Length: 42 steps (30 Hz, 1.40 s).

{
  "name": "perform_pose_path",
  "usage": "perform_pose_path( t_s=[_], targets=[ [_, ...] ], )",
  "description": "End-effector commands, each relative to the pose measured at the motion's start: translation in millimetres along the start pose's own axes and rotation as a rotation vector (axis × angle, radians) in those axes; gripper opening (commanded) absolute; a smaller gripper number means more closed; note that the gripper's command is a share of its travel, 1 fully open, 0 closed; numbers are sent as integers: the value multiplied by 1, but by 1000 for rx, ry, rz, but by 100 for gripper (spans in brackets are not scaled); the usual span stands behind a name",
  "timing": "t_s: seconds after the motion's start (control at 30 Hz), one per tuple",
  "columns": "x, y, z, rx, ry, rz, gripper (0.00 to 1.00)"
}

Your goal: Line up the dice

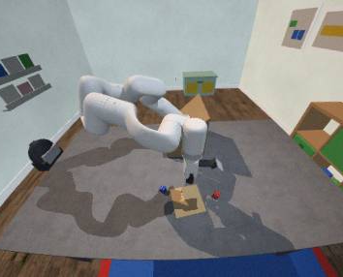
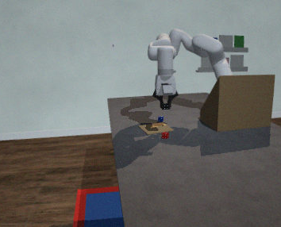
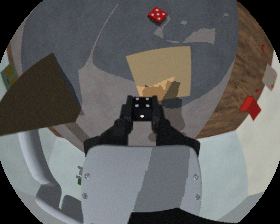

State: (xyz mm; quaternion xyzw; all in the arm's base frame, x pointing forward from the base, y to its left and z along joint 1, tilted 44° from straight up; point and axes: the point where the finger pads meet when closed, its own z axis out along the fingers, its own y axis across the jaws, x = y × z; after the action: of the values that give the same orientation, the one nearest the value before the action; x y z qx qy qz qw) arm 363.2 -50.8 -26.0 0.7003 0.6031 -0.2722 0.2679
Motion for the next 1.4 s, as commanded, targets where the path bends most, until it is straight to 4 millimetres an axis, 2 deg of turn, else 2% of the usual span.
perform_pose_path(
  t_s=[0.0, 0.37, 0.63, 1.13, 1.37],
  targets=[
    [-7, 3, -3, 2, 19, -47, 21],
    [-7, 3, -2, 2, 20, -47, 21],
    [-7, 3, 10, 3, 21, -47, 21],
    [-7, 3, 76, 3, 21, -47, 21],
    [-7, 3, 89, 3, 21, -47, 21]
  ],
)
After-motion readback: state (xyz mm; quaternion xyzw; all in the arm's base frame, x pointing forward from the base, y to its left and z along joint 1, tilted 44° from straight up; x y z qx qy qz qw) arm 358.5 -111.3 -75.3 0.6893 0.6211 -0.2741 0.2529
